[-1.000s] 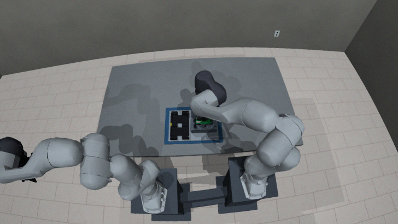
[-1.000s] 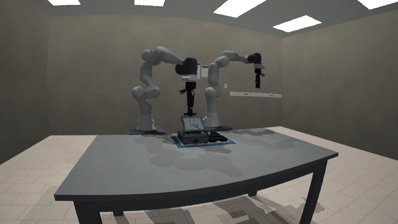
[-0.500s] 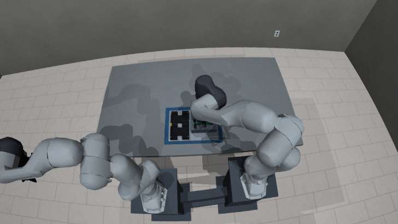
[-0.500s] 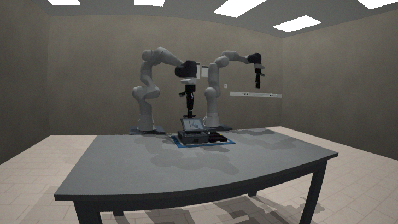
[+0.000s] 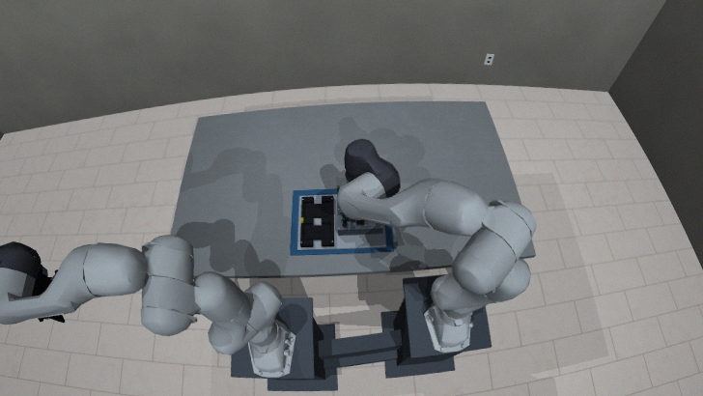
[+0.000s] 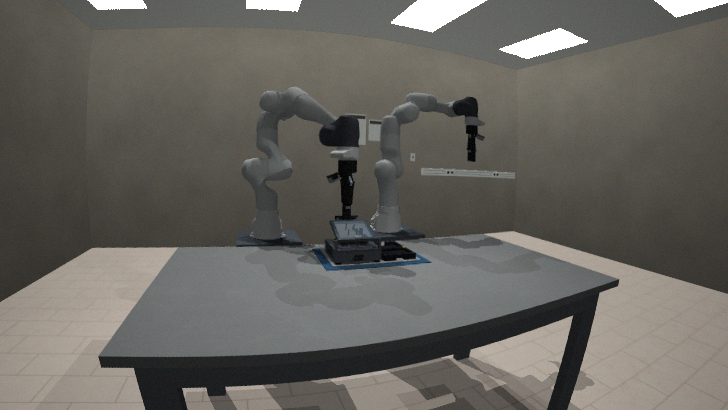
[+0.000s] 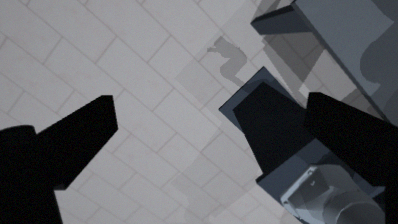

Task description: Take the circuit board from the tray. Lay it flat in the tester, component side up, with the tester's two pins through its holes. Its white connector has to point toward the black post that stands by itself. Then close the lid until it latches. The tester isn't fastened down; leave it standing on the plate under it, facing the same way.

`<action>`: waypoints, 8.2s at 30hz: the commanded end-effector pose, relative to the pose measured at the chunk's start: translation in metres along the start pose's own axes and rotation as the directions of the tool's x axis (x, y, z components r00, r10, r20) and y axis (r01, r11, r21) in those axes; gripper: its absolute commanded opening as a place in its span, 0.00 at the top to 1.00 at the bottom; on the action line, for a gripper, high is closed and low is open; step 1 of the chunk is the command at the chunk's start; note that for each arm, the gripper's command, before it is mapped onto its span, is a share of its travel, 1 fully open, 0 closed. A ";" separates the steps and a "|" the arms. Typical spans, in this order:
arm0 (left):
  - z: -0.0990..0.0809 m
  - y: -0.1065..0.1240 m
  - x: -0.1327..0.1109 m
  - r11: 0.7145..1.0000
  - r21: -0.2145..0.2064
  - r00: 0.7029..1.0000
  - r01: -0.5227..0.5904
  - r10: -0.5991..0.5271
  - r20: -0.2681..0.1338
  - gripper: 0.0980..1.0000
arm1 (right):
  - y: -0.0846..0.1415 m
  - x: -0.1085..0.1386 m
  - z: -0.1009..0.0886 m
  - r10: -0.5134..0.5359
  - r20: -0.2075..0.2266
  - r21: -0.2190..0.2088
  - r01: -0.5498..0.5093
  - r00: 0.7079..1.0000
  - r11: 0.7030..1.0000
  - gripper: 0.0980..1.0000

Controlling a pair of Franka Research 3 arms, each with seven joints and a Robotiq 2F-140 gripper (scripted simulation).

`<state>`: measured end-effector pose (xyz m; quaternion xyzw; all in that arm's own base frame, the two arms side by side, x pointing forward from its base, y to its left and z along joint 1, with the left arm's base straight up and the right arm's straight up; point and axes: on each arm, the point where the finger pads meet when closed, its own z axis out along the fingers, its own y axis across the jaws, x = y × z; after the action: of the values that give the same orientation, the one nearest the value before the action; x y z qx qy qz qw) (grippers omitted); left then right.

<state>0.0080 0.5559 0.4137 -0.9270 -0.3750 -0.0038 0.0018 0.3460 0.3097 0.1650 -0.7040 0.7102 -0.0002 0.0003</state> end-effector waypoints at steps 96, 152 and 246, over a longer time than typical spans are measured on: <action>0.000 0.000 0.000 1.000 0.000 1.000 0.000 0.000 0.000 0.00 | 0.007 0.001 0.042 0.004 0.000 -0.001 -0.004 1.000 1.000 0.90; 0.000 0.000 0.000 1.000 0.000 1.000 0.000 0.000 0.000 0.00 | 0.007 0.001 0.043 0.004 0.000 -0.001 -0.004 1.000 1.000 1.00; 0.000 0.000 0.000 1.000 0.000 1.000 0.000 0.000 0.000 0.00 | 0.007 0.001 0.048 0.004 0.000 -0.001 -0.004 1.000 1.000 1.00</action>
<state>0.0080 0.5559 0.4137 -0.9270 -0.3750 -0.0038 0.0018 0.3374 0.3099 0.1193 -0.7031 0.7111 0.0001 -0.0010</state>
